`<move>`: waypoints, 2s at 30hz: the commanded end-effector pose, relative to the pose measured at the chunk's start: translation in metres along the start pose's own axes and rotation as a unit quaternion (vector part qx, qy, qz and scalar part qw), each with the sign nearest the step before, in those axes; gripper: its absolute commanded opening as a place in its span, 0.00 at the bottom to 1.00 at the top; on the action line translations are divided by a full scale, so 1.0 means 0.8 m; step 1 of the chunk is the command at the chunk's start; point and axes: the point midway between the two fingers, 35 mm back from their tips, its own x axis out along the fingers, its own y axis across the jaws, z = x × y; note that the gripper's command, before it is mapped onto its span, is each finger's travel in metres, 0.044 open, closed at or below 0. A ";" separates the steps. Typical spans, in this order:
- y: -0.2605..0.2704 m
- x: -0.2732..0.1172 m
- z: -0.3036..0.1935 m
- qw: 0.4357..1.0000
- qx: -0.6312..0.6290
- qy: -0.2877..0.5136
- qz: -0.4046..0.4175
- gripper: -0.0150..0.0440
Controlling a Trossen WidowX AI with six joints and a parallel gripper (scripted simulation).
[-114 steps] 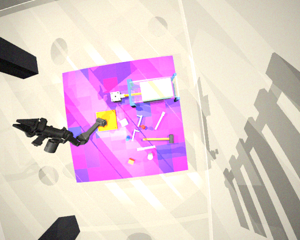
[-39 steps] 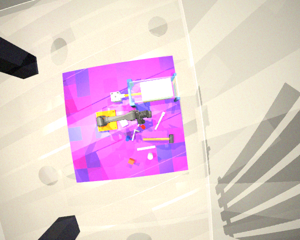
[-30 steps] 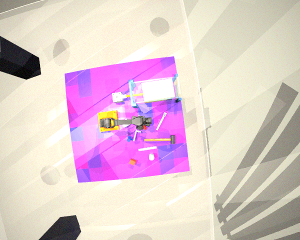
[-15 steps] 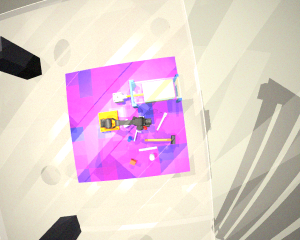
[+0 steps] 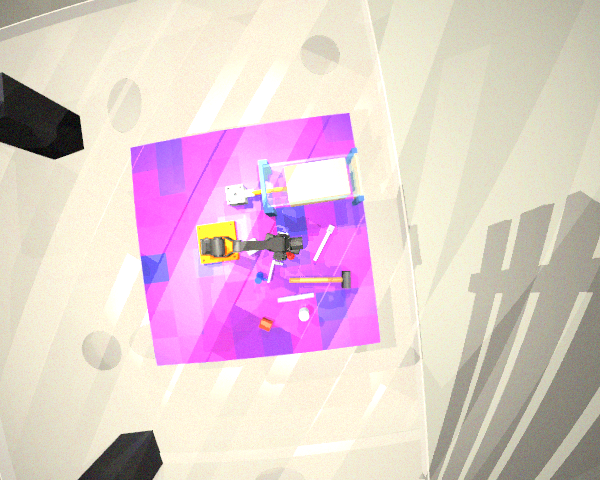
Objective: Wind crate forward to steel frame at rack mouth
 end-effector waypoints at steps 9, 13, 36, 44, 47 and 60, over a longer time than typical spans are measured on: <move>0.000 -0.002 0.000 1.000 0.000 0.000 0.001 0.56; 0.000 -0.002 0.000 1.000 0.000 0.000 0.001 0.38; 0.014 -0.103 -0.005 1.000 0.000 0.000 0.001 0.25; 0.000 -0.196 0.000 1.000 0.000 -0.001 0.000 0.25; 0.000 -0.196 0.000 1.000 0.000 -0.001 0.000 0.25; -0.020 -0.207 -0.040 0.991 -0.132 0.013 0.035 0.25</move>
